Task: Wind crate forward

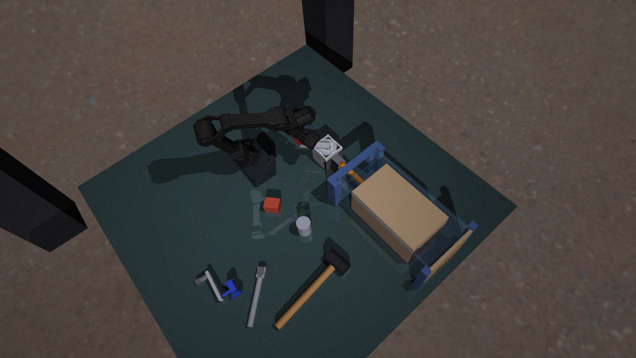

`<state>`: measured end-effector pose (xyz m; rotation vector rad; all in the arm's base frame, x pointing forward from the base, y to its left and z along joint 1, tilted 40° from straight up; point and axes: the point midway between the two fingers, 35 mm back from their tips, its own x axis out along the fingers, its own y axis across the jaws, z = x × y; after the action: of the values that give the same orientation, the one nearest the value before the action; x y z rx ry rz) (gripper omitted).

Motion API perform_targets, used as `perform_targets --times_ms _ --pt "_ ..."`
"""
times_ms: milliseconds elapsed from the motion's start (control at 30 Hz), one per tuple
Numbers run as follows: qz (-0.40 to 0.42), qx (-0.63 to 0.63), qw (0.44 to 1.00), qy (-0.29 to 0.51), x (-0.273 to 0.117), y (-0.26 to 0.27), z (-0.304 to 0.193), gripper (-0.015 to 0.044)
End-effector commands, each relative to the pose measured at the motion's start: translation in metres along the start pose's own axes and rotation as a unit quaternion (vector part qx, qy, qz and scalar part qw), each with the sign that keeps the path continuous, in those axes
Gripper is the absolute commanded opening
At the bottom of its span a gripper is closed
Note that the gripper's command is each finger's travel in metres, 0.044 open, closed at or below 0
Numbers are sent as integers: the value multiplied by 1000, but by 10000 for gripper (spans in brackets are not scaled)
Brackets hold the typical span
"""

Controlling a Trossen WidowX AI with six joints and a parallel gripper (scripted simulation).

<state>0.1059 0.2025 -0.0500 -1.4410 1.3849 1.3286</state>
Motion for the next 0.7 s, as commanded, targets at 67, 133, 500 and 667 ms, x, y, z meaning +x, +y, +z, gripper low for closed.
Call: perform_targets --times_ms 67,133,500,667 --pt "-11 5 1000 13 -3 -9 -13 0" --pt "-11 5 1000 13 -4 -11 -14 0" --pt "-11 5 1000 14 -8 -22 -24 0" --pt "-11 5 1000 14 -10 -26 -27 0"
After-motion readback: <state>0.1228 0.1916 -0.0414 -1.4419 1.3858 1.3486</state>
